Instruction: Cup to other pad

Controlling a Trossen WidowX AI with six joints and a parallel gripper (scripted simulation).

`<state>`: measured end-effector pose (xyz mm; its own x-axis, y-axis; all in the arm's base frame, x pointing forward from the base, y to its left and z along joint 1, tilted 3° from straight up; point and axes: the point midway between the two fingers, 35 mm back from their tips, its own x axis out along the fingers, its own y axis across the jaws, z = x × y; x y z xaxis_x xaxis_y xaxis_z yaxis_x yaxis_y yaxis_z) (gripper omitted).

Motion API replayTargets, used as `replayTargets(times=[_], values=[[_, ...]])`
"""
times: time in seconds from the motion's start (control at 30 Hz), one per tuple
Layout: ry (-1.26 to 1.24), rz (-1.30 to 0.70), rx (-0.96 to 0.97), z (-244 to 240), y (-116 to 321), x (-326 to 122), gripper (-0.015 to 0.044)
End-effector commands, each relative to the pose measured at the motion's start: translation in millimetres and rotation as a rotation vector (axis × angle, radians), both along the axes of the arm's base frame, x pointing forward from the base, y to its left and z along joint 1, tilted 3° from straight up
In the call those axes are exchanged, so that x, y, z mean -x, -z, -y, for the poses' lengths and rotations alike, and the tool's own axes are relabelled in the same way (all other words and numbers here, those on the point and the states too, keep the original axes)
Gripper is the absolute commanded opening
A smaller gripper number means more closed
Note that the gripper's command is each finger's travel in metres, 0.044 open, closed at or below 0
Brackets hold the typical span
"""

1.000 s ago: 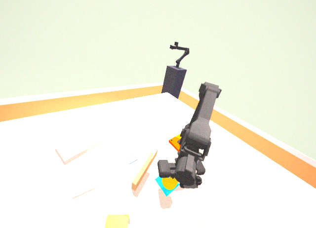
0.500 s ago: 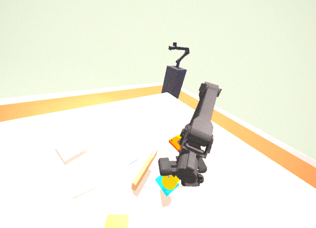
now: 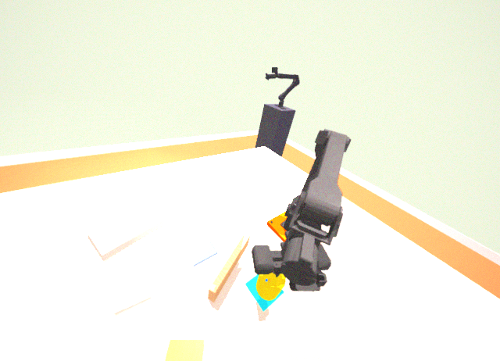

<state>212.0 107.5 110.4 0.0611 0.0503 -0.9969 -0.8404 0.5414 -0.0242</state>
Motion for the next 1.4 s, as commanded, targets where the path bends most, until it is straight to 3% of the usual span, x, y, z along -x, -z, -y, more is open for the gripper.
replayTargets(times=[0.0, 0.37, 0.73, 1.37], values=[[0.007, 0.006, 0.002, 0, -7, -1, 0.0147], [0.008, 0.006, 0.003, 0, -19, 3, 0.0147], [0.002, 0.000, 0.000, 0, -17, 3, 0.0435], [0.008, 0.005, 0.003, 1, -74, 6, 0.0440]])
